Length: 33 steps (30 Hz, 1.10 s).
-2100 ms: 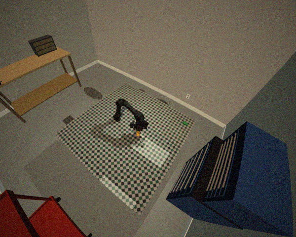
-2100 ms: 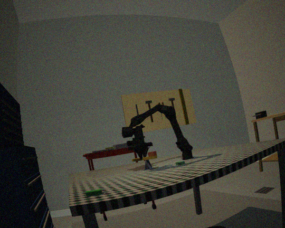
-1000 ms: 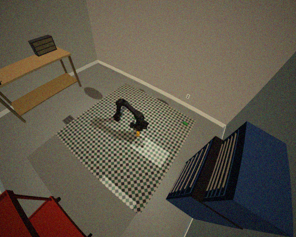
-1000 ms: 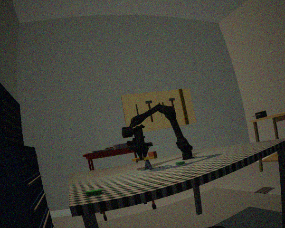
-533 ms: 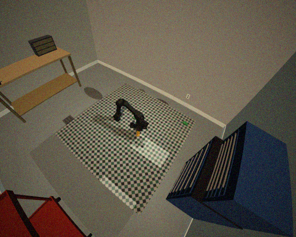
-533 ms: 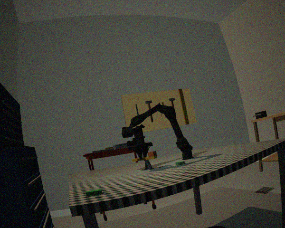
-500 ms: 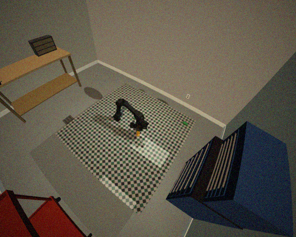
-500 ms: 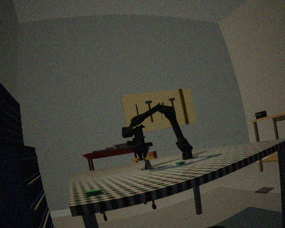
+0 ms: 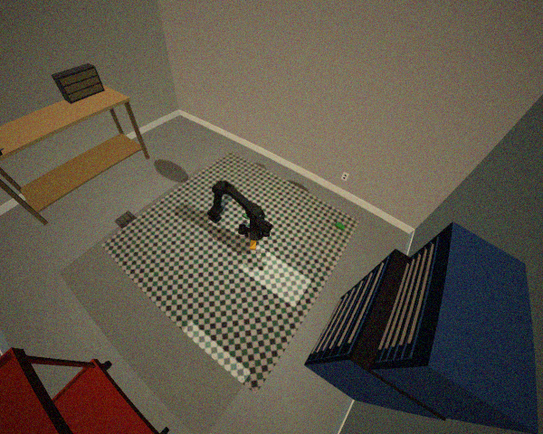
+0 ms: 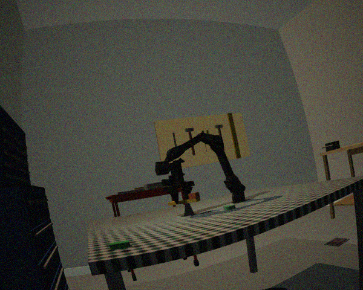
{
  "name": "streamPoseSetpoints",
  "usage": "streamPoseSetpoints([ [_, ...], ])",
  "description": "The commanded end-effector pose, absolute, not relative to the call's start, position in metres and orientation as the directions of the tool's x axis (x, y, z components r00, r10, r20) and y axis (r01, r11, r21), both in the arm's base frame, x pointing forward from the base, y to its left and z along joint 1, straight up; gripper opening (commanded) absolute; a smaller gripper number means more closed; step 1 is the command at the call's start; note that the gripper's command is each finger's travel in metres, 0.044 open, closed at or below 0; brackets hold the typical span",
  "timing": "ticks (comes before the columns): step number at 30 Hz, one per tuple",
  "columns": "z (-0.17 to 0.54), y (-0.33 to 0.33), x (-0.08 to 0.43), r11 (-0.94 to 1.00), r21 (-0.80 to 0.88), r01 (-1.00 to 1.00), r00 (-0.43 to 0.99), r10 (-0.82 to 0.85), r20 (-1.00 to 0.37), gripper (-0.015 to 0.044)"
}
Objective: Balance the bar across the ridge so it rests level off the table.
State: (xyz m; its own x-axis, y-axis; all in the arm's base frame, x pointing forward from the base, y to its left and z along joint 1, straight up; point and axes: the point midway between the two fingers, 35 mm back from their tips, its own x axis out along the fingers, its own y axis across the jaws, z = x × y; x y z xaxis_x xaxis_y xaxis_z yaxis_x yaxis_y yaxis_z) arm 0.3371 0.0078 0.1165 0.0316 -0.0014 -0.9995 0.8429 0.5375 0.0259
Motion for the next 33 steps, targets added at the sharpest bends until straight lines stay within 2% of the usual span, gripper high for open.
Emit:
streamPoseSetpoints([
  [1,0.118,0.008,0.337,0.538,0.026,0.843,0.031,-0.002,-1.000,0.0440],
  [11,0.214,0.008,0.333,0.538,0.045,0.842,0.054,-0.001,-0.999,0.0440],
  [33,0.216,0.008,0.333,0.538,0.046,0.842,0.055,-0.001,-0.998,0.0440],
])
